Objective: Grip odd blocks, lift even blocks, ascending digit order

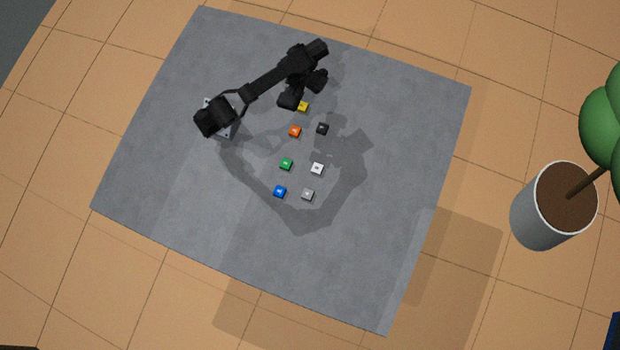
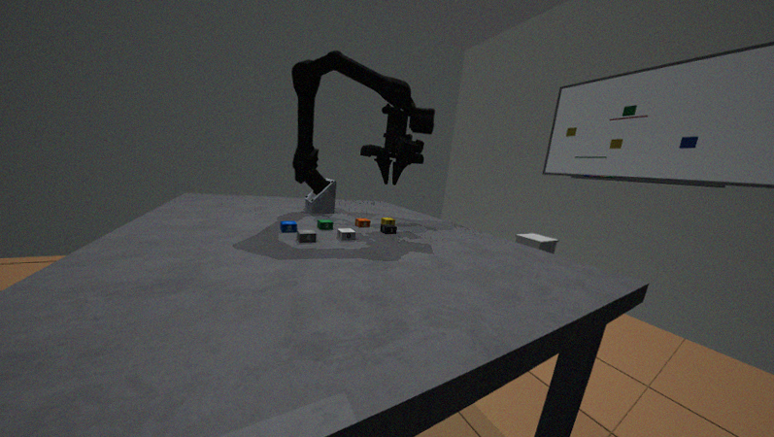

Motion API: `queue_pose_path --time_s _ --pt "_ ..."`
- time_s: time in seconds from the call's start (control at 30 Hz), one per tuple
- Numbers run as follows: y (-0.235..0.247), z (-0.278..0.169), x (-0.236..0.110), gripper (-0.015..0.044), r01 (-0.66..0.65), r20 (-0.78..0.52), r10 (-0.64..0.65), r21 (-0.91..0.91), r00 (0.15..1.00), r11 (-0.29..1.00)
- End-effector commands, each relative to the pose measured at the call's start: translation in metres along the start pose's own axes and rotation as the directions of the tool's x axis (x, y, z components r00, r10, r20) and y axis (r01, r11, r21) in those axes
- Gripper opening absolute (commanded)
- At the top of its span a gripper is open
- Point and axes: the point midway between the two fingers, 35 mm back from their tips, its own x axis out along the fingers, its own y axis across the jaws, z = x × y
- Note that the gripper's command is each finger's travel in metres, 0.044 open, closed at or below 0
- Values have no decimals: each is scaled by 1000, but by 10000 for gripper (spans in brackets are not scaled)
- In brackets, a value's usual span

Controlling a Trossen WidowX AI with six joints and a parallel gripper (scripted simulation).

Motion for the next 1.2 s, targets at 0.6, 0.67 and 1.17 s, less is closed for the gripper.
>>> queue_pose_path --time_s 0.6,0.67,1.17 --pt "4 0 93 400 -3 -1 3 18 1000 1000" --pt "4 0 96 400 -3 -1 3 18 1000 1000" --pt "3 -1 118 400 -1 -1 1 18 1000 1000"
